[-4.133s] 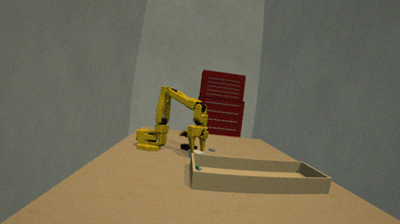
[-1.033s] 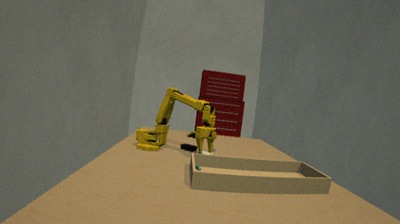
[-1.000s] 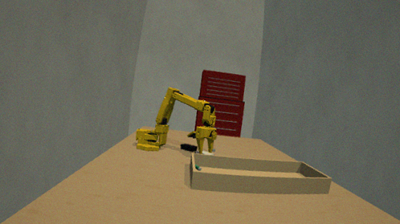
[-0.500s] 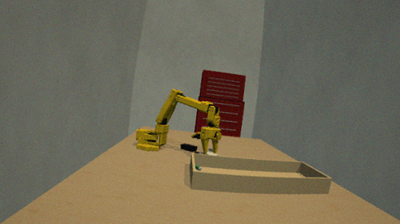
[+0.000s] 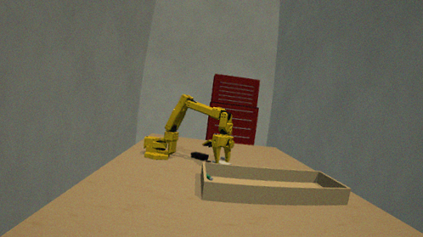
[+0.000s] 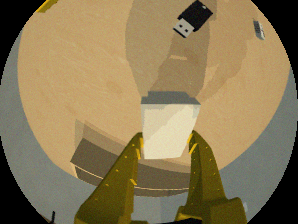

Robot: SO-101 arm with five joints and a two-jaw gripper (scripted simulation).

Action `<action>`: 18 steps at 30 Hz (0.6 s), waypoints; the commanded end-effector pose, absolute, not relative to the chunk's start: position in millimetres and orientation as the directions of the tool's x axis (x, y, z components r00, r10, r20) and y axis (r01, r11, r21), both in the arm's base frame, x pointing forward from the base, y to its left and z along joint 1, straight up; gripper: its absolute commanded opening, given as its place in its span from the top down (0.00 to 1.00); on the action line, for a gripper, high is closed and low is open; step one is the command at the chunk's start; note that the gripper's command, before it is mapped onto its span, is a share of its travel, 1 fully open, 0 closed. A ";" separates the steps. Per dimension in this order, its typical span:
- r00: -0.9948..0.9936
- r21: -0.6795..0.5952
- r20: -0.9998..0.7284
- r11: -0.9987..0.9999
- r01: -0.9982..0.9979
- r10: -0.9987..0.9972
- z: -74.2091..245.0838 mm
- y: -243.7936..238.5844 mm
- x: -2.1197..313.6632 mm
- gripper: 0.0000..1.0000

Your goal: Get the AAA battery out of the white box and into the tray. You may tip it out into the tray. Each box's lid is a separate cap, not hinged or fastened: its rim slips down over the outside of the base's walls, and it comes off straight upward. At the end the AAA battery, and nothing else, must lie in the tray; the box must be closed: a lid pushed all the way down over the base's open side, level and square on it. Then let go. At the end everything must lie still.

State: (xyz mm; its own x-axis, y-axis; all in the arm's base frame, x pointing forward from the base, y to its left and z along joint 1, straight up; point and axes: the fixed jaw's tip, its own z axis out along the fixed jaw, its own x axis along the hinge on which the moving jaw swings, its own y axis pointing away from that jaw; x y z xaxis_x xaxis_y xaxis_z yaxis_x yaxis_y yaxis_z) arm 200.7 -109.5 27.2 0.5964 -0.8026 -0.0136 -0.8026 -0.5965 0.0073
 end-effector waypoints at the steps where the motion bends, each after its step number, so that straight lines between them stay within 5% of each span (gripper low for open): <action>1: 0.594 0.000 0.000 -0.594 -0.804 -0.804 30.2 -109.2 205.3 0.80; 18: 0.594 0.000 0.000 -0.594 -0.804 -0.804 28.2 -113.1 222.9 0.80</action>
